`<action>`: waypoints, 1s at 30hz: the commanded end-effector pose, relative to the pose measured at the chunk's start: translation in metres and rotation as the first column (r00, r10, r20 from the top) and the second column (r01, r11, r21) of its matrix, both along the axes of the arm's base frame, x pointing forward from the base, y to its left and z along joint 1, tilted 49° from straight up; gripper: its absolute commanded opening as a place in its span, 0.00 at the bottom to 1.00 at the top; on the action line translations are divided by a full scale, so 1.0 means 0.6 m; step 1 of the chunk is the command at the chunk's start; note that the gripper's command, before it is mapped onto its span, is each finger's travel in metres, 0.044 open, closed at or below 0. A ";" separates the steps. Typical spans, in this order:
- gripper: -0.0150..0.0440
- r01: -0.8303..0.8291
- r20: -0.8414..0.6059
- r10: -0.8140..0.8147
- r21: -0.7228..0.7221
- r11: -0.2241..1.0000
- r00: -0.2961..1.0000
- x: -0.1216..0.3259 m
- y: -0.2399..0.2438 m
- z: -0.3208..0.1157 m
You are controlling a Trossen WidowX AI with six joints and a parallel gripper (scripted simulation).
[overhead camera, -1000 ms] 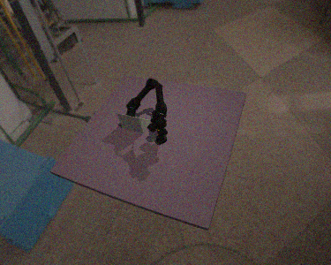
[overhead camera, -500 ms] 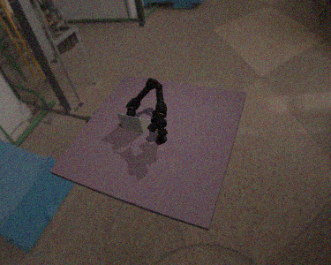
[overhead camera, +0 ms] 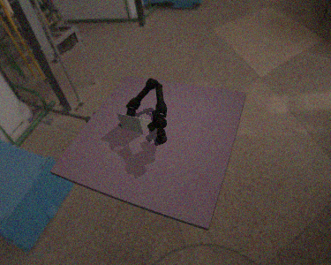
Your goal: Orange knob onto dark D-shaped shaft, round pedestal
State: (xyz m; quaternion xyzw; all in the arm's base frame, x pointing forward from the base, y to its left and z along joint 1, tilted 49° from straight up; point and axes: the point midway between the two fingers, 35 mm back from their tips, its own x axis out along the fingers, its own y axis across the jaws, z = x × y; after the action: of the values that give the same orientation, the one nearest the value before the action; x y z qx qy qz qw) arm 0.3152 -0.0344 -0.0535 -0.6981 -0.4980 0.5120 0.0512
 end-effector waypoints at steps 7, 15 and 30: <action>0.25 0.016 -0.011 -0.016 -0.002 1.000 1.000 -0.001 0.003 -0.005; 0.25 0.012 -0.006 -0.012 -0.002 1.000 1.000 -0.002 0.014 -0.017; 0.34 0.001 -0.007 -0.001 -0.003 1.000 1.000 -0.002 0.024 -0.022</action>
State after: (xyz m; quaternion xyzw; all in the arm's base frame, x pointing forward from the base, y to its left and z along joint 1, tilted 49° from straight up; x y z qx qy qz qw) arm 0.3136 -0.0197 -0.0673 -0.6968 -0.4964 0.5151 0.0528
